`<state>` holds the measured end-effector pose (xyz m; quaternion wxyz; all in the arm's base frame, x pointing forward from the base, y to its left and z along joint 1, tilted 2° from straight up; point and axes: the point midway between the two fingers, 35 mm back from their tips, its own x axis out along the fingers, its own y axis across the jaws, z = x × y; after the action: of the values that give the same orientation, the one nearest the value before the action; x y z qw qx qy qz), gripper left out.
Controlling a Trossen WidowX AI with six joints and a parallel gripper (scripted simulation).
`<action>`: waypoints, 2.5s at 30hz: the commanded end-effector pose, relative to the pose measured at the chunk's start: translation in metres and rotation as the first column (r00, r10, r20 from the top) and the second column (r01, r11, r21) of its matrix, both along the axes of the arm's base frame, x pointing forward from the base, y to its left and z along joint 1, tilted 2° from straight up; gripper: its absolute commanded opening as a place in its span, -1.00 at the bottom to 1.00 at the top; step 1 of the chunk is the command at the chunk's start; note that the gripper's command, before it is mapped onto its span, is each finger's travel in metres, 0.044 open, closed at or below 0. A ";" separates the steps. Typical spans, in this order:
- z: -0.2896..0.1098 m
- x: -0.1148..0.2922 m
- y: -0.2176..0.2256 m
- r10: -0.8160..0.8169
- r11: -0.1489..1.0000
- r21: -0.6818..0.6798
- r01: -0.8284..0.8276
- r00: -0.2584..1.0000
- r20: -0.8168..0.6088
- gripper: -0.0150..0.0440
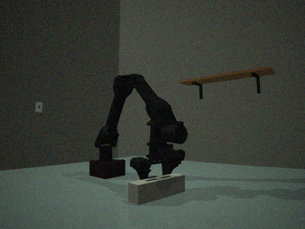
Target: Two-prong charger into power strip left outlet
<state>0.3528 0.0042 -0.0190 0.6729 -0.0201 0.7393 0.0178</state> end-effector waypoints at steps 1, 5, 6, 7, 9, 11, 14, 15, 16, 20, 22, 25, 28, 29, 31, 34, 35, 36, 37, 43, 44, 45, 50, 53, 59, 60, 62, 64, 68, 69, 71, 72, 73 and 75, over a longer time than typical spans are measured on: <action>-0.001 -0.003 0.000 0.000 1.000 0.001 0.000 1.000 0.000 1.00; -0.001 -0.004 0.000 0.000 1.000 0.002 0.000 1.000 0.003 1.00; -0.001 -0.004 0.000 0.000 1.000 0.002 0.000 1.000 0.003 1.00; -0.001 -0.004 0.000 0.000 1.000 0.002 0.000 1.000 0.004 1.00; -0.001 -0.005 0.000 0.000 1.000 0.002 0.000 1.000 0.005 1.00; -0.001 -0.005 0.000 0.000 1.000 0.002 0.000 1.000 0.007 1.00; -0.001 -0.006 0.000 0.000 1.000 0.002 0.000 1.000 0.008 1.00; -0.001 -0.006 0.000 0.000 1.000 0.002 0.000 1.000 0.009 1.00; -0.001 -0.006 0.000 0.000 1.000 0.003 0.000 1.000 0.010 1.00; -0.001 -0.007 0.000 0.000 1.000 0.003 0.000 1.000 0.012 1.00; -0.001 -0.008 0.000 0.000 1.000 0.003 0.000 1.000 0.013 1.00; -0.001 -0.009 0.000 -0.001 1.000 0.003 0.000 1.000 0.015 1.00; -0.001 -0.010 0.000 -0.001 1.000 0.004 0.001 1.000 0.017 1.00; -0.001 -0.010 0.000 -0.001 1.000 0.004 0.001 1.000 0.017 1.00; -0.001 -0.010 0.000 -0.001 1.000 0.004 0.001 1.000 0.019 1.00; -0.001 -0.011 0.000 -0.001 1.000 0.004 0.001 1.000 0.021 1.00; -0.001 -0.011 0.000 -0.001 1.000 0.004 0.001 1.000 0.021 1.00; -0.001 -0.011 0.000 -0.001 1.000 0.004 0.001 1.000 0.022 1.00; -0.001 -0.012 0.000 -0.001 1.000 0.004 0.001 1.000 0.022 1.00; -0.001 -0.013 -0.001 -0.001 1.000 0.004 0.001 1.000 0.022 1.00; -0.001 -0.013 -0.001 -0.001 1.000 0.004 0.001 1.000 0.022 1.00; -0.001 -0.014 -0.001 -0.001 1.000 0.004 0.001 1.000 0.022 1.00; -0.001 -0.019 -0.001 -0.001 1.000 0.004 0.001 1.000 0.021 1.00; 0.000 -0.022 -0.001 -0.001 1.000 0.004 0.001 1.000 0.021 1.00; 0.000 -0.029 -0.002 -0.001 1.000 0.004 0.001 1.000 0.021 1.00; 0.000 -0.030 -0.002 -0.001 1.000 0.004 0.001 1.000 0.021 1.00; 0.000 -0.032 -0.002 -0.001 1.000 0.004 0.001 1.000 0.020 1.00; 0.000 -0.034 -0.002 -0.001 1.000 0.004 0.001 1.000 0.020 1.00; 0.000 -0.038 -0.002 -0.001 1.000 0.004 0.001 1.000 0.020 1.00; 0.000 -0.039 -0.002 -0.001 1.000 0.004 0.001 1.000 0.020 1.00; 0.000 -0.041 -0.003 -0.001 1.000 0.004 0.001 1.000 0.020 1.00; 0.000 -0.042 -0.003 -0.001 1.000 0.004 0.001 1.000 0.020 1.00; 0.000 -0.043 -0.003 -0.001 1.000 0.004 0.001 1.000 0.020 1.00; 0.000 -0.046 -0.003 -0.001 1.000 0.004 0.001 1.000 0.019 1.00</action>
<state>0.3126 0.0012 -0.0188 0.6804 -0.0178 0.7325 0.0159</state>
